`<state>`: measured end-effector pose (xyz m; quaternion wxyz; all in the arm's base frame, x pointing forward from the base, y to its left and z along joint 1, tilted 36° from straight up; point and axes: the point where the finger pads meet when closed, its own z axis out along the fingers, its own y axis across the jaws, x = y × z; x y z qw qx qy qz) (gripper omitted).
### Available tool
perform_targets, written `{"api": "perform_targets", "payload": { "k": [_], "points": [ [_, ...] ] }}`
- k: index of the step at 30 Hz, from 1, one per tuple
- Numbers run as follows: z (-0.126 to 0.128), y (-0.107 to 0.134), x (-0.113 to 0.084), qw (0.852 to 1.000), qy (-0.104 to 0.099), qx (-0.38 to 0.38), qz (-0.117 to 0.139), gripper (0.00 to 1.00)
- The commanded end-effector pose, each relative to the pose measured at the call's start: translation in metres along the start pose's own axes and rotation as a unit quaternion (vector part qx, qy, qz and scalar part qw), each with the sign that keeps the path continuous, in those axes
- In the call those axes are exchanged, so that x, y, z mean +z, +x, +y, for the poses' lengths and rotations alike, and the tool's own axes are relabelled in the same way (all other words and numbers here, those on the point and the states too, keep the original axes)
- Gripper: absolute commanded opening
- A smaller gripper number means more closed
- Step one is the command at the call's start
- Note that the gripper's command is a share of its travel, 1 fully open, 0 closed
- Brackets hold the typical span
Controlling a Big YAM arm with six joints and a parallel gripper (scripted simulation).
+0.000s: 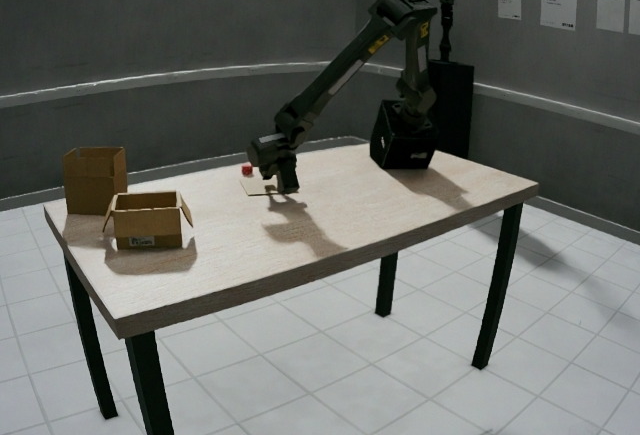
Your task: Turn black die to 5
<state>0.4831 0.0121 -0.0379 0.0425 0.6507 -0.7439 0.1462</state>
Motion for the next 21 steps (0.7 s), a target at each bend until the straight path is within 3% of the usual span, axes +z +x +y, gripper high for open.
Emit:
{"api": "perform_targets", "payload": {
  "k": [1, 21],
  "points": [
    [-0.013, 0.002, -0.001, 1.000, 0.013, 0.013, -0.001, 0.20],
    [-0.013, -0.013, 0.007, 1.000, 0.013, 0.008, -0.002, 0.20]
  ]
}}
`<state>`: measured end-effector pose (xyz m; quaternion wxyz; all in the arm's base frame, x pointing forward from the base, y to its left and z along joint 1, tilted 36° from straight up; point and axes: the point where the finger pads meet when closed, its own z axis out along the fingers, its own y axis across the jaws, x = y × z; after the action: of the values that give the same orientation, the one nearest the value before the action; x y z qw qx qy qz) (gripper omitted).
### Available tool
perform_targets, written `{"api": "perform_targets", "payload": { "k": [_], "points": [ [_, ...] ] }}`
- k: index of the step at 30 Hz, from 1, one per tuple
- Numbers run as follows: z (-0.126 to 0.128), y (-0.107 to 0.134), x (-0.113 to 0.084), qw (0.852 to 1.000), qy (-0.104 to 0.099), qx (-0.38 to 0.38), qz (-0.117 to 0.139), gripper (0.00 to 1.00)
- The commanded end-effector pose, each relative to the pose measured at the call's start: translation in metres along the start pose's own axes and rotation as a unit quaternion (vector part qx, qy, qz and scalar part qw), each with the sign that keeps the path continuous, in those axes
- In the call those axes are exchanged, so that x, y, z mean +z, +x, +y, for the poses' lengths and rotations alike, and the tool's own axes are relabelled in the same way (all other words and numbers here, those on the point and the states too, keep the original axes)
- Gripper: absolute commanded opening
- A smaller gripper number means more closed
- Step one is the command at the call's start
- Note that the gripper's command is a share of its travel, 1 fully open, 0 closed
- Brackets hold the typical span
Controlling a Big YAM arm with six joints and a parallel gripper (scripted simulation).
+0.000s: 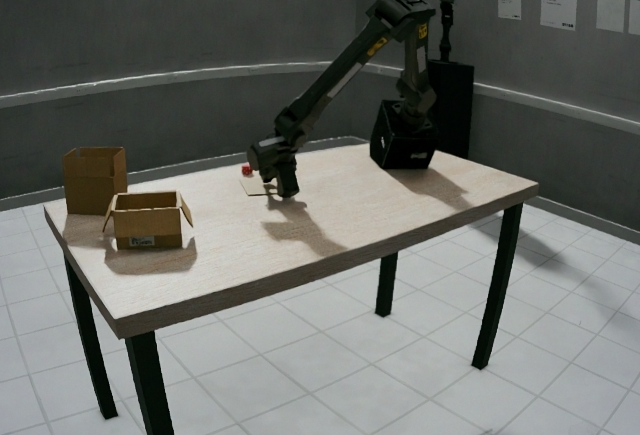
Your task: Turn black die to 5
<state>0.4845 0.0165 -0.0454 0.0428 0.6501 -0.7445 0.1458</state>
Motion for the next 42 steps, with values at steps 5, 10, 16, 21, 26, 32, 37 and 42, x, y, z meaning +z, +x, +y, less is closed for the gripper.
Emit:
{"api": "perform_targets", "payload": {
  "k": [5, 10, 16, 21, 26, 32, 37, 42],
  "points": [
    [-0.0113, -0.0064, 0.0022, 1.000, 0.011, 0.006, -0.001, 0.20],
    [-0.0137, -0.0048, -0.0014, 1.000, 0.015, 0.008, -0.002, 0.20],
    [-0.0137, -0.0048, -0.0014, 1.000, 0.015, 0.008, -0.002, 0.20],
    [-0.0137, -0.0048, -0.0014, 1.000, 0.015, 0.008, -0.002, 0.20],
    [-0.0137, -0.0048, -0.0014, 1.000, 0.015, 0.008, -0.002, 0.20],
    [-0.0137, -0.0048, -0.0014, 1.000, 0.015, 0.008, -0.002, 0.20],
    [-0.0137, -0.0048, -0.0014, 1.000, 0.015, 0.008, -0.002, 0.20],
    [-0.0137, -0.0048, -0.0014, 1.000, 0.015, 0.008, -0.002, 0.20]
  ]
}}
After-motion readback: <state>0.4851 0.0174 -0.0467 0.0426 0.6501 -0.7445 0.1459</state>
